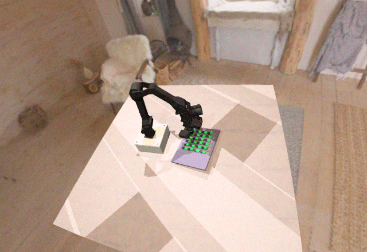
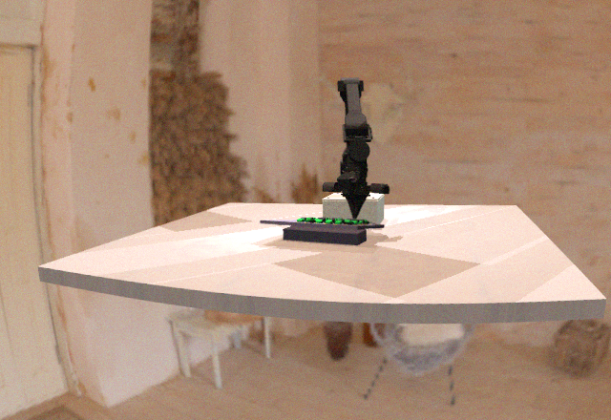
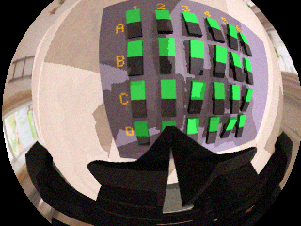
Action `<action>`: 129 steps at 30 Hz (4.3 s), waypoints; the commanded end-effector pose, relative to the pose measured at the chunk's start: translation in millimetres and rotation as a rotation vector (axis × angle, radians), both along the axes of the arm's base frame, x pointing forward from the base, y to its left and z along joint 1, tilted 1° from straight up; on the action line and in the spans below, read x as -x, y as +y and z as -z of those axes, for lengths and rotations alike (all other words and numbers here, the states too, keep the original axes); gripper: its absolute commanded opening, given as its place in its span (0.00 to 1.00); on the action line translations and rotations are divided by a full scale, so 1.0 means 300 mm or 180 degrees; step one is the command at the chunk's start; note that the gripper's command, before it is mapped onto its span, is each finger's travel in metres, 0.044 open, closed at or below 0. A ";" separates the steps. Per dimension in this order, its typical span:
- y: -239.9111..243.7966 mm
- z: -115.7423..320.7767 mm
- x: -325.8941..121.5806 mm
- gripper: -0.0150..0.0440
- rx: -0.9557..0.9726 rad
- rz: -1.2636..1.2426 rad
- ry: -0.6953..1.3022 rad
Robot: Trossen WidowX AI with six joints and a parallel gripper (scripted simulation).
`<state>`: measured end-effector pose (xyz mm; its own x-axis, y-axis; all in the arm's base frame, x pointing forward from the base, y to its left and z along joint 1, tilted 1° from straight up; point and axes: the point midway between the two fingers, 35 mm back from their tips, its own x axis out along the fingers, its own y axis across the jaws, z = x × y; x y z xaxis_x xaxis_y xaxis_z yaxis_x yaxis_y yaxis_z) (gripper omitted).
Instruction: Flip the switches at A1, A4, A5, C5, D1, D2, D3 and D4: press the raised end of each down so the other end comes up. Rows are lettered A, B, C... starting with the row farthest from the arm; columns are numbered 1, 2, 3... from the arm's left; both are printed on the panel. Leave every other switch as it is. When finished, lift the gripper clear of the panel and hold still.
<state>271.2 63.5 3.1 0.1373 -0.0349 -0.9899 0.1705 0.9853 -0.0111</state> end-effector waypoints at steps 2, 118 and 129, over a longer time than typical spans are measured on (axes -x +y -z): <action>0.002 0.004 0.001 0.25 -0.0017 -0.0014 0.0006; -0.080 0.016 0.083 0.25 0.0017 -0.0016 -0.0151; -0.080 0.021 0.082 0.25 0.0017 -0.0016 -0.0151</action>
